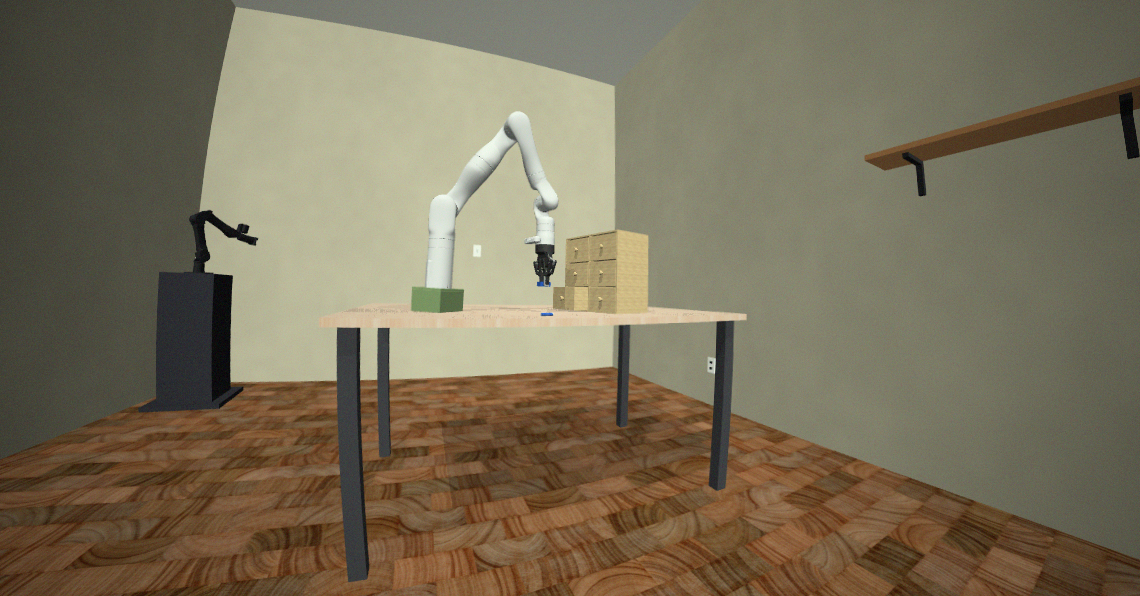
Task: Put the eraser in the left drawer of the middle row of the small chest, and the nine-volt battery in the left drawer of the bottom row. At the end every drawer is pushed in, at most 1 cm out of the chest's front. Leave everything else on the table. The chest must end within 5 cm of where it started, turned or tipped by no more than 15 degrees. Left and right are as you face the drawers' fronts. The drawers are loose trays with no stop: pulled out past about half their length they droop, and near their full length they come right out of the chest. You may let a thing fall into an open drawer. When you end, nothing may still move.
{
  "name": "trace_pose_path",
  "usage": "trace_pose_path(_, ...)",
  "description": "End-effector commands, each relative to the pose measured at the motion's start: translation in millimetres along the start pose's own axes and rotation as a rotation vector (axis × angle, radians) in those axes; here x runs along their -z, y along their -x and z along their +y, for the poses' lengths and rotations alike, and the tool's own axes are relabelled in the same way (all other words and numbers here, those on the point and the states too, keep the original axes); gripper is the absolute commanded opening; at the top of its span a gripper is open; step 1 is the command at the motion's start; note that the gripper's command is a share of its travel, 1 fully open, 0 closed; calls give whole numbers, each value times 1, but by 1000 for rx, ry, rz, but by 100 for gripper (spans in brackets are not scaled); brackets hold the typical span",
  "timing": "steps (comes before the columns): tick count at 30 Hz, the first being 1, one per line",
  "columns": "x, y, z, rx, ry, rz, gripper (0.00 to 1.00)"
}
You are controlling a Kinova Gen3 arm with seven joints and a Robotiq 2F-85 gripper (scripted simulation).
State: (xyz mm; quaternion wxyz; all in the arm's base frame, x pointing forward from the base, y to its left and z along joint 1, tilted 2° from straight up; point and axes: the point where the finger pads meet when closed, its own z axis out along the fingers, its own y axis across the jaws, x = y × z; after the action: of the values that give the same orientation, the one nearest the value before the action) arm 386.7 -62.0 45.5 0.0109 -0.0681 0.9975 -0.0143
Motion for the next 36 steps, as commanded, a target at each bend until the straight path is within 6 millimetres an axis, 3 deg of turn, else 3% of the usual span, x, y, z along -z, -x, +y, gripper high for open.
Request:
trace_pose_path(1,1,1,0,1,-1,-2,23)
trace_pose_path(9,6,1,0,-1,1,1,23)
trace_pose_path(21,59,2,1,-1,1,1,23)
trace_pose_path(30,82,2,1,-1,1,1,23)
trace_pose_path(36,85,2,1,-1,1,1,23)
